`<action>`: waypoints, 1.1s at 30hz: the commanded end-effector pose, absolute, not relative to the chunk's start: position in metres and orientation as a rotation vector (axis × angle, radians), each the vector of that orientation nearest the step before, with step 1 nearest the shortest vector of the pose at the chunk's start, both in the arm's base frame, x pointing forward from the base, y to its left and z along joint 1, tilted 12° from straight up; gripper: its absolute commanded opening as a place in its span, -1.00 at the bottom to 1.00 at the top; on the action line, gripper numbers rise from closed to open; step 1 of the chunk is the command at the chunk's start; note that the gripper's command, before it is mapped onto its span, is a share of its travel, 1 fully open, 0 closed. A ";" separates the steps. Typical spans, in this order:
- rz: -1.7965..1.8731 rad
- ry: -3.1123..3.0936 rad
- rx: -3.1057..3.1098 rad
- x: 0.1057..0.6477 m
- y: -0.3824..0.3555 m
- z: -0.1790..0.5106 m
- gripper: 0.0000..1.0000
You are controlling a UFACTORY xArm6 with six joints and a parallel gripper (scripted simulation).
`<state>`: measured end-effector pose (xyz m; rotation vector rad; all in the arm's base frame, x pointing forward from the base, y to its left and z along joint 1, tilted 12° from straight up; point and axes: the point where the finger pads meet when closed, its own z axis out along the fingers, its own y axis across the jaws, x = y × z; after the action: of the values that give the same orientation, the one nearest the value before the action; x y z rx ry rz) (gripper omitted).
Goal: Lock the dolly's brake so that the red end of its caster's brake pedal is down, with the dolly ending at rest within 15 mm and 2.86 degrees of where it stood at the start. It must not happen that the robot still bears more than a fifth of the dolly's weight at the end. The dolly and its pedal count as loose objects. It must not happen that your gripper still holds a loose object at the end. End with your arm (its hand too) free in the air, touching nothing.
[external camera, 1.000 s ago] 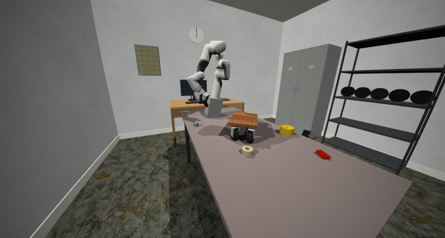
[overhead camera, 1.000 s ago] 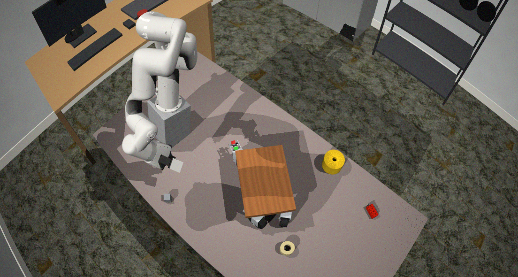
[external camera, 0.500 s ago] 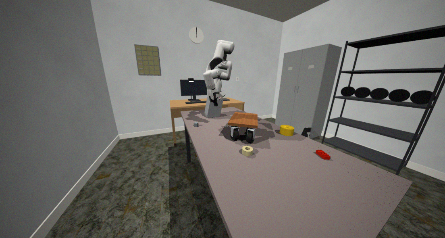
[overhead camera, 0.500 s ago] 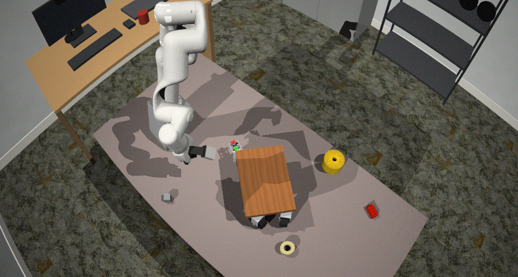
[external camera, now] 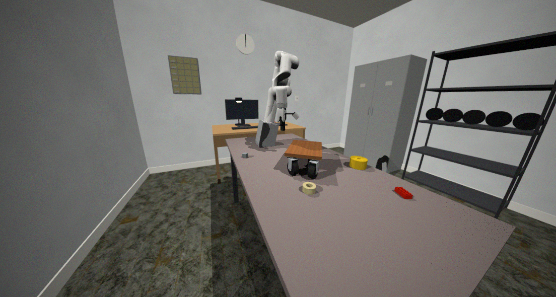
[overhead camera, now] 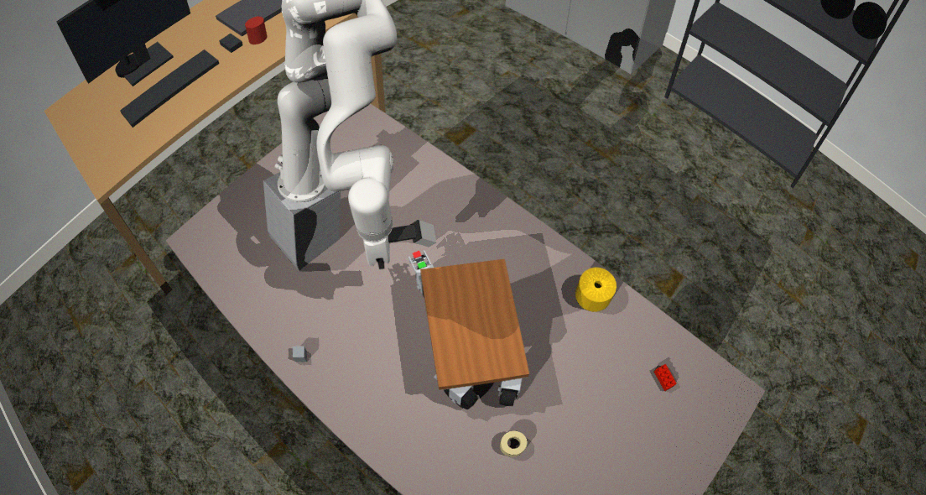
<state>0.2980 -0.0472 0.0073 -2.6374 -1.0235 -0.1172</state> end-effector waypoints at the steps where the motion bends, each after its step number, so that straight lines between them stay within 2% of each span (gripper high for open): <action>1: -0.125 -1.193 -2.655 0.312 -0.010 0.022 -1.00; 11: -0.197 -1.437 -2.611 0.316 0.048 0.041 -1.00; 23: -0.201 -1.447 -2.608 0.316 0.051 0.042 -1.00; 33: -0.200 -1.447 -2.609 0.317 0.059 0.005 -1.00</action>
<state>0.3126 0.0549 0.0176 -2.6099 -1.4460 -0.1839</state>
